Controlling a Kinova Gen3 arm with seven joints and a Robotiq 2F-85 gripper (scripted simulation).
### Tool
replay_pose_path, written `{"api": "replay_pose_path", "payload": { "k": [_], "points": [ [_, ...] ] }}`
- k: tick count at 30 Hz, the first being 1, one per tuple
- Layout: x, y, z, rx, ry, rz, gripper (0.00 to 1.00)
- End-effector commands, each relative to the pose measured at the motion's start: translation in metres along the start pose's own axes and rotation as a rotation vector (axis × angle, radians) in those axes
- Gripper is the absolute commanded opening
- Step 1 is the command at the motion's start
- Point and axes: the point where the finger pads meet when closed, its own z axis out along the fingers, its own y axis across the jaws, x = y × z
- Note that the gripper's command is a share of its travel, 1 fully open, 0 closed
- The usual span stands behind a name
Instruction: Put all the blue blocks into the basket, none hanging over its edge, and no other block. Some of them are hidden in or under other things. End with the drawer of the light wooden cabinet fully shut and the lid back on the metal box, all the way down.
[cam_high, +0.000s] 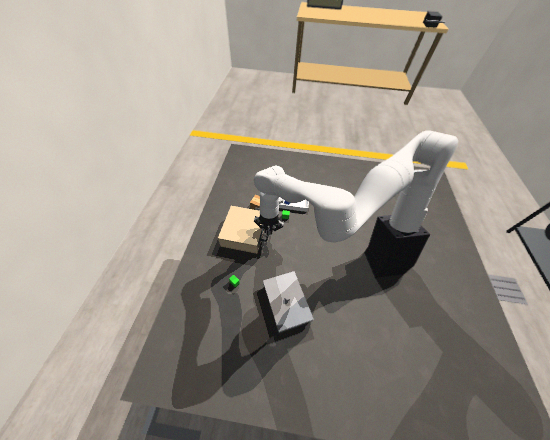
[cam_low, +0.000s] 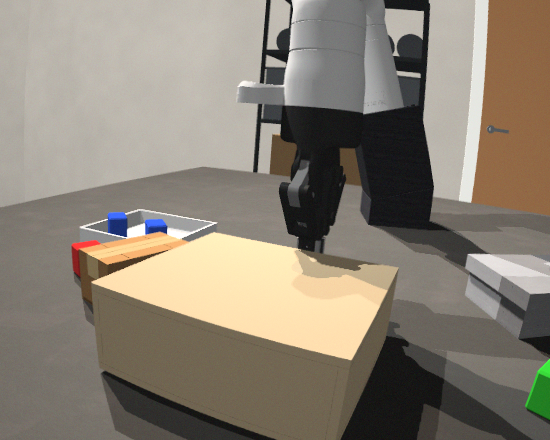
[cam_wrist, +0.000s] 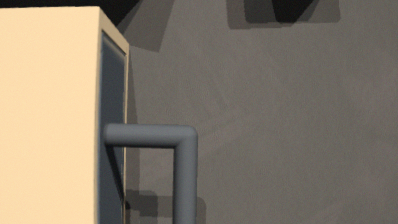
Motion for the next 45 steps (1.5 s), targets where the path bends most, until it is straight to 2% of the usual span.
{"api": "replay_pose_path", "payload": {
  "k": [1,20,45],
  "points": [
    [0.000,0.000,-0.001,0.001,-0.001,0.000,0.10],
    [0.000,0.016,0.000,0.001,-0.001,0.000,0.10],
    [0.000,0.070,0.001,0.001,-0.001,0.000,0.10]
  ]
}}
